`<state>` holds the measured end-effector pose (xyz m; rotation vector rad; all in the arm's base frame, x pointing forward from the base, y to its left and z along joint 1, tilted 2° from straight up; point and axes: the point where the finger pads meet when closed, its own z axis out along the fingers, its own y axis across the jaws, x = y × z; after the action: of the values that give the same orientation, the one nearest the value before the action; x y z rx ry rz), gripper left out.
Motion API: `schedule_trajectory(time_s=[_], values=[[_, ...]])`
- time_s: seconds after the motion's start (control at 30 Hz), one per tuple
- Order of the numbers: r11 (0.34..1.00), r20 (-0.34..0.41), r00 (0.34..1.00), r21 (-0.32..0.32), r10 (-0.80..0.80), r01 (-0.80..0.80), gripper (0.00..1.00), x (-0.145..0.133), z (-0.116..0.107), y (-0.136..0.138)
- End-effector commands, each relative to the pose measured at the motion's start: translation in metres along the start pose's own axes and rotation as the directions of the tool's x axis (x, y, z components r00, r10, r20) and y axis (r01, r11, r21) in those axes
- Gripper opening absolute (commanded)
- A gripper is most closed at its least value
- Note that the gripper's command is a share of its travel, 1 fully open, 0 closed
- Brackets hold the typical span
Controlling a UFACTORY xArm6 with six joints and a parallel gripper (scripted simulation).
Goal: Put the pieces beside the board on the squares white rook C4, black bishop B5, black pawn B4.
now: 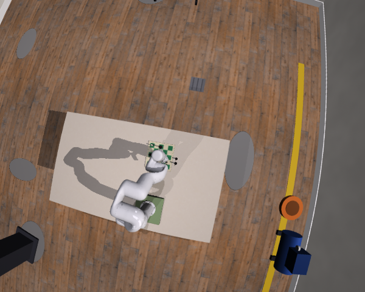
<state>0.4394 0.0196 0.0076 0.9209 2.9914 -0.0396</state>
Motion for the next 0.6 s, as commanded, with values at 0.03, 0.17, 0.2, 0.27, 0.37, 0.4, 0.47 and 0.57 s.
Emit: schedule_trajectory(time_s=[0.03,0.17,0.2,0.27,0.37,0.4,0.47,0.57], values=[[1.0,0.003,1.0,-0.002,0.0,0.0,0.0,-0.0012,-0.0014,0.0009],[1.0,0.003,1.0,-0.002,0.0,0.0,0.0,-0.0012,-0.0012,0.0009],[1.0,0.003,1.0,-0.002,0.0,0.0,0.0,-0.0012,-0.0012,0.0009],[1.0,0.003,1.0,-0.002,0.0,0.0,0.0,-0.0012,-0.0009,0.0009],[1.0,0.003,1.0,-0.002,0.0,0.0,0.0,-0.0012,-0.0002,0.0009],[1.0,0.003,1.0,-0.002,0.0,0.0,0.0,-0.0012,0.0001,0.0009],[1.0,0.003,1.0,-0.002,0.0,0.0,0.0,-0.0012,0.0008,0.0009],[1.0,0.003,1.0,-0.002,0.0,0.0,0.0,-0.0012,0.0018,0.0009]])
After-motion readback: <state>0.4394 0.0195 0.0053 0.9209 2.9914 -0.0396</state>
